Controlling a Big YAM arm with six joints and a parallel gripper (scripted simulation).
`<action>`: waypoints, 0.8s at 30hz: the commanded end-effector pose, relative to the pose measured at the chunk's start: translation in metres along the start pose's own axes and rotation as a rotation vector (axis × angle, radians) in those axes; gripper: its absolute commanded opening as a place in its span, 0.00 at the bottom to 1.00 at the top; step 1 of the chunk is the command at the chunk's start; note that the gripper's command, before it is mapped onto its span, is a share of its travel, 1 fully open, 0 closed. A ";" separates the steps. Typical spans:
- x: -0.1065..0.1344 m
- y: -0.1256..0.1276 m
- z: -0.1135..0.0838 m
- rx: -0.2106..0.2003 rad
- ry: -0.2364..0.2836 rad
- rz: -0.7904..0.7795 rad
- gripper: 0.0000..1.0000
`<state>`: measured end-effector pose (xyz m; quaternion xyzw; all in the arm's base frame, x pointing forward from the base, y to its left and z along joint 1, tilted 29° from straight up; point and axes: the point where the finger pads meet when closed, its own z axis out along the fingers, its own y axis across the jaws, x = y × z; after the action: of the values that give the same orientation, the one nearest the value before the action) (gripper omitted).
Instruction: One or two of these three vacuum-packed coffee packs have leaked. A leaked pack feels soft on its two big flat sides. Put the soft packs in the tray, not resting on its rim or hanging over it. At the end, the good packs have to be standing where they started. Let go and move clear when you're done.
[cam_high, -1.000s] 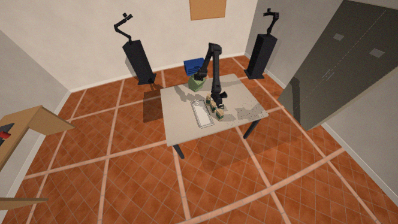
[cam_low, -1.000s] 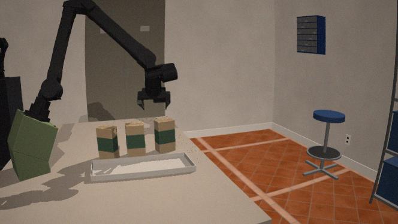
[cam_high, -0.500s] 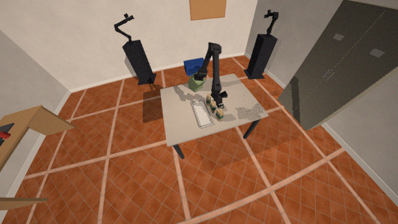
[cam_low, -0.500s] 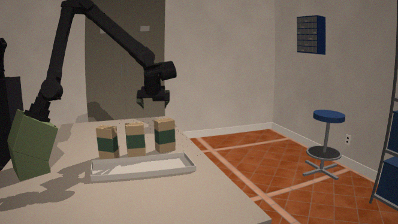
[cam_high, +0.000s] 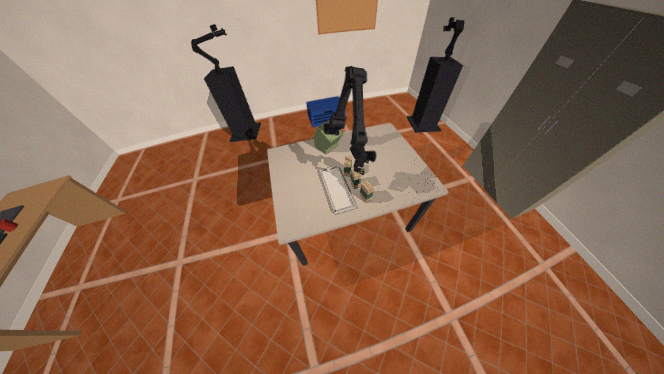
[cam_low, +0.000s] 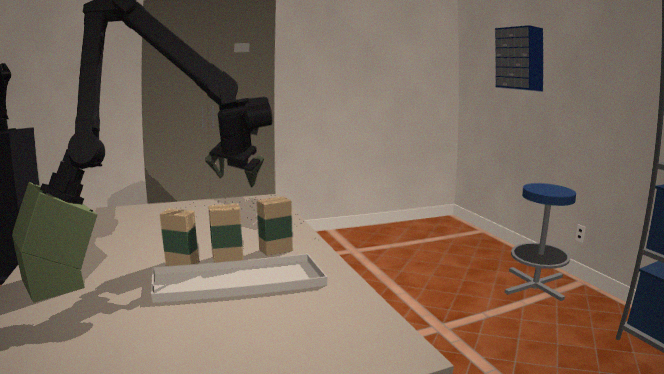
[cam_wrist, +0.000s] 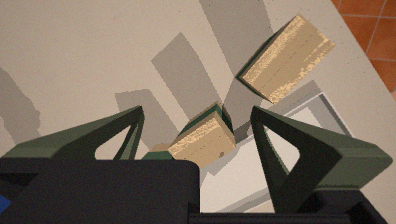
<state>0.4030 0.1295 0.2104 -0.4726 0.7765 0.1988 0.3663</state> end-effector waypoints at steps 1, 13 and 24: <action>0.005 0.015 -0.008 0.019 0.023 0.201 1.00; 0.037 0.037 -0.017 0.089 0.100 0.508 1.00; 0.087 0.067 -0.031 0.230 0.177 0.939 1.00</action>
<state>0.3171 0.0900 0.1606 -0.1257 0.9416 0.2057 0.2353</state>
